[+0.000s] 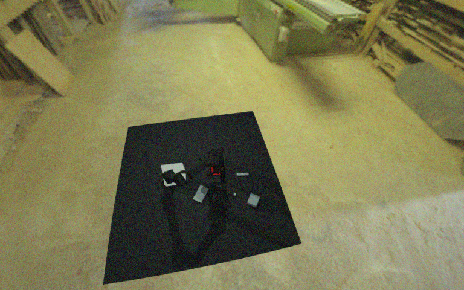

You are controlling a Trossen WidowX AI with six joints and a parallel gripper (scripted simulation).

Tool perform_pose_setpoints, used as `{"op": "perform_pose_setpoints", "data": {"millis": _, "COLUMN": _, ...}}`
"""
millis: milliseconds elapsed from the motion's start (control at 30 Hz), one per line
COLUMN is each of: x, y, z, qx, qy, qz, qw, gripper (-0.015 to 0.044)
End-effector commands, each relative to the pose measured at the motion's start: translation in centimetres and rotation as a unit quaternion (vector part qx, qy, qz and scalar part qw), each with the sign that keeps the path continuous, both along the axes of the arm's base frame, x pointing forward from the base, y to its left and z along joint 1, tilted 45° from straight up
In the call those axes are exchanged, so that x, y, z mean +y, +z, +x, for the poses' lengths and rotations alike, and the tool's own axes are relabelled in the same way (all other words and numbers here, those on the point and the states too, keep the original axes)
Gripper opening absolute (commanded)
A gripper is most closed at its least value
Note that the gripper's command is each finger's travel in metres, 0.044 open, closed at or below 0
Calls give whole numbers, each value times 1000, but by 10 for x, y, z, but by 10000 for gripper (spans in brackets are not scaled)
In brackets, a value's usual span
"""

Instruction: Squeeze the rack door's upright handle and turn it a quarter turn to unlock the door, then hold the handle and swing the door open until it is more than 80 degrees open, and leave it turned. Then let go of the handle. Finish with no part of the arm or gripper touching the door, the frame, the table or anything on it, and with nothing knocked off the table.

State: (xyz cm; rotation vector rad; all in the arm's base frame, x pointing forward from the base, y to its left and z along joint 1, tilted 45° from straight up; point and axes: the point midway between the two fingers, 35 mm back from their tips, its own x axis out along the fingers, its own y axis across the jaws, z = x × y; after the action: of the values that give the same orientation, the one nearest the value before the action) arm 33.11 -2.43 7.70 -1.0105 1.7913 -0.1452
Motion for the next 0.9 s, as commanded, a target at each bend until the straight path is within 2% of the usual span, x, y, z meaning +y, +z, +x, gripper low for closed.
{"op": "perform_pose_setpoints", "data": {"millis": 0, "x": 0, "y": 0, "z": 0, "qx": 66, "qy": 70, "qz": 12, "qw": 995, "gripper": 285}}
{"op": "perform_pose_setpoints", "data": {"millis": 233, "x": 0, "y": 0, "z": 0, "qx": 184, "qy": 192, "qz": 32, "qw": 964, "gripper": 285}}
{"op": "perform_pose_setpoints", "data": {"millis": 500, "x": 0, "y": 0, "z": 0, "qx": 308, "qy": 321, "qz": 53, "qw": 894, "gripper": 285}}
{"op": "perform_pose_setpoints", "data": {"millis": 733, "x": 0, "y": 0, "z": 0, "qx": 318, "qy": 331, "qz": 55, "qw": 887, "gripper": 285}}
{"op": "perform_pose_setpoints", "data": {"millis": 867, "x": 0, "y": 0, "z": 0, "qx": 318, "qy": 331, "qz": 55, "qw": 887, "gripper": 180}}
